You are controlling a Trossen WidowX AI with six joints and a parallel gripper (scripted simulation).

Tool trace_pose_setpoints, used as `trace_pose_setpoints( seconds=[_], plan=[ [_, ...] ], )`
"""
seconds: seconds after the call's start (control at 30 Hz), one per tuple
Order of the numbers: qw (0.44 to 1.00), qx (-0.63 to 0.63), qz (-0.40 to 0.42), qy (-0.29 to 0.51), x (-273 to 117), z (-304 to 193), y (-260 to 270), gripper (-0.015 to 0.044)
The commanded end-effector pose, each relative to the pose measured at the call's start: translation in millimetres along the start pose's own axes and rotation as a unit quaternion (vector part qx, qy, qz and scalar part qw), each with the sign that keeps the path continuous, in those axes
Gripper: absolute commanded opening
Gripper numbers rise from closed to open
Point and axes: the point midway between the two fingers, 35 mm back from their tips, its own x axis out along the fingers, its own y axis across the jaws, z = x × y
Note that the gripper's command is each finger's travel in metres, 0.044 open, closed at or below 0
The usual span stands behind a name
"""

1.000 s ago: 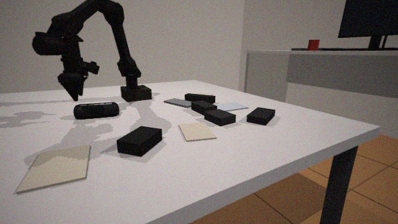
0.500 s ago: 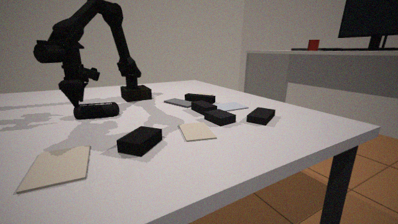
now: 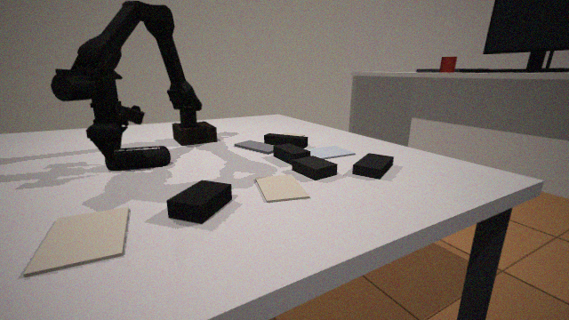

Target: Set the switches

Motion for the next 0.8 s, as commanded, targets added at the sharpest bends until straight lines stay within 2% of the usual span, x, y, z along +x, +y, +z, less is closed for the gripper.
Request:
trace_pose_setpoints(
  seconds=[0.0, 0.07, 0.17, 0.33, 0.77],
  plan=[
    [1.0, 0.0, 0.004, -0.001, 7.3, 1.5, 2.9, 0.044],
    [1.0, 0.0, 0.004, -0.001, 8.3, 1.6, 3.0, 0.044],
    [1.0, 0.0, 0.004, -0.001, 8.3, 1.6, 3.0, 0.0361],
    [1.0, 0.0, 0.004, -0.001, 8.3, 1.6, 3.0, 0.0328],
    [1.0, 0.0, 0.004, -0.001, 7.2, 1.9, 3.0, 0.0327]
  ],
)
